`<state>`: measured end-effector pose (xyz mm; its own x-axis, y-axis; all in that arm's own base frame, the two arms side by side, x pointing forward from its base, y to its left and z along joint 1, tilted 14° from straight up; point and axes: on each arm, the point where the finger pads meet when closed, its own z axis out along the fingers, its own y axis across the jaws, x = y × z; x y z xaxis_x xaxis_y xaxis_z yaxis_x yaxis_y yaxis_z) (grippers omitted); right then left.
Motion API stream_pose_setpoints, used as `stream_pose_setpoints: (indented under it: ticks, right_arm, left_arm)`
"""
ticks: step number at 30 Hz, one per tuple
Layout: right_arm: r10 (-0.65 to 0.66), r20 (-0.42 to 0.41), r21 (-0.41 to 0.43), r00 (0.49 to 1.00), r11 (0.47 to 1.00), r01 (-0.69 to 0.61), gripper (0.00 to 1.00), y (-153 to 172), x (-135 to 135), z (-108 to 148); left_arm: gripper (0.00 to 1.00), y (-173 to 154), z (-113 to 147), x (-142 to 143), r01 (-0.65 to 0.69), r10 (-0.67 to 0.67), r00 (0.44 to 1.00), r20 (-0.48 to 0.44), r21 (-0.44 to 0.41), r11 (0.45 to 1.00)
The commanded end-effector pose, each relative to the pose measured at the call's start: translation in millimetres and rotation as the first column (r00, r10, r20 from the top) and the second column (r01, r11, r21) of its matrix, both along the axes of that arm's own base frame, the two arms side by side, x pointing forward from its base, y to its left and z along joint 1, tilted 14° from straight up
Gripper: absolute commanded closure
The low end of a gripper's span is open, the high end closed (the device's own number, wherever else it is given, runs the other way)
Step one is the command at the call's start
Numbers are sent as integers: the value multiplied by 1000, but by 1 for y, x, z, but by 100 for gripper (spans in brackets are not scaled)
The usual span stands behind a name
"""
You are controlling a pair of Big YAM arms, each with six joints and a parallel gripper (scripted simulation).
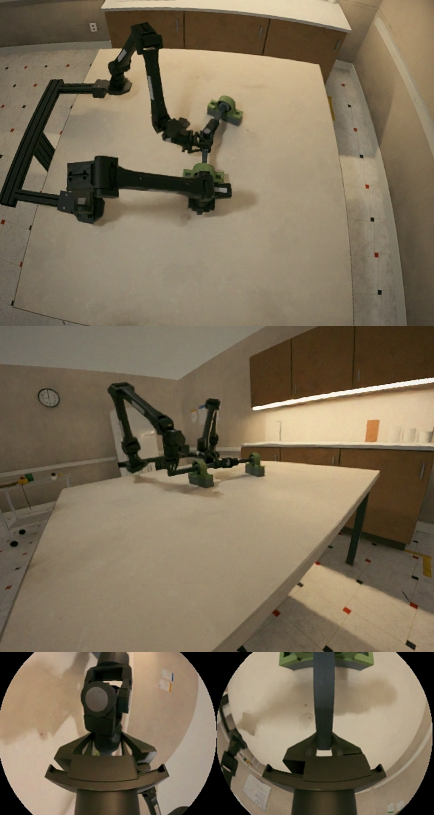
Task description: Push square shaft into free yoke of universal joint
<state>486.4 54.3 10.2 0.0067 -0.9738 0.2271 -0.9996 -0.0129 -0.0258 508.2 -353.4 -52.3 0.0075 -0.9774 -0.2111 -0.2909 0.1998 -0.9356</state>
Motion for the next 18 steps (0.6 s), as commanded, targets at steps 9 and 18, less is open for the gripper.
stream_pose_setpoints:
  ticks: [9, 18]
  right_arm:
    - [2, 10, 9, 1000, 1000, -2, 82, 11, 3, 3]
    - [33, 79, 4, 996, 999, -33, 82, 9, -1, 8]
  left_arm:
    - [53, -5, 9, 3, 1, 0, 1000, 14, -44, 999]
    - [53, -5, 9, 3, 1, 0, 1000, 14, -44, 999]
